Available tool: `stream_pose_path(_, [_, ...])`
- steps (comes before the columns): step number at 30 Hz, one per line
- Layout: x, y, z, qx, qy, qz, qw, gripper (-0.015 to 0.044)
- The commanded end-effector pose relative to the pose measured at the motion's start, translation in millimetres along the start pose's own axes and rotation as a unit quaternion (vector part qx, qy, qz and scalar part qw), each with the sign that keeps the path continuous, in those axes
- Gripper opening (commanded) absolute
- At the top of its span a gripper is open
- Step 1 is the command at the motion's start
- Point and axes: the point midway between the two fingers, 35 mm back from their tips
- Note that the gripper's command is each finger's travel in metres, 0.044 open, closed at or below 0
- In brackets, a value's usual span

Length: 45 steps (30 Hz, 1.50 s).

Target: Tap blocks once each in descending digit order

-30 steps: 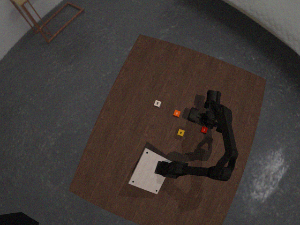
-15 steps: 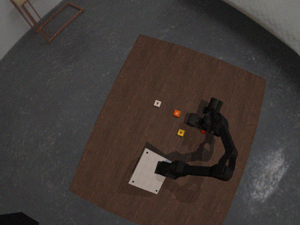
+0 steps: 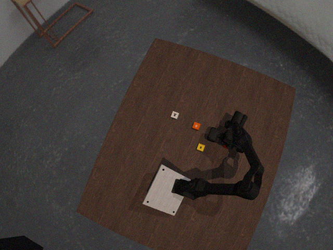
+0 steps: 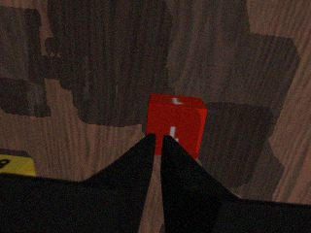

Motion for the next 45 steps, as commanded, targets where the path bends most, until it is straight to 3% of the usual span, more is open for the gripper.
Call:
stream_pose_path(1, [-3.1,1.4,-7.4,-0.001,0.004,0.006,1.000,0.0020])
stream_pose_path(7, [-3.1,1.4,-7.6,-0.001,0.004,0.006,1.000,0.0020])
stream_pose_path(11, [-2.4,1.6,20.2,-0.001,0.003,0.005,1.000,0.0020])
stream_pose_path(17, [-2.2,1.7,24.9,0.000,0.004,0.006,1.000,0.0020])
stream_pose_path(23, [-1.4,2.2,100.5,0.001,0.004,0.006,1.000,0.0020])
stream_pose_path(31, [-0.2,4.3,103.3,0.001,0.004,0.006,1.000,0.0020])
stream_pose_path(41, [57.0,142.8,104.8,0.006,0.002,0.005,1.000,0.0020])
stream_pose_path(45, [58.6,155.7,104.1,0.004,0.002,0.005,1.000,0.0020])
Point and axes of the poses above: the point midway between the two fingers, 35 mm back from their tips, its own z axis back along the fingers, its own y axis across the jaws, x = y × z, and after that the axes turned 8 degrees about z, right-handed
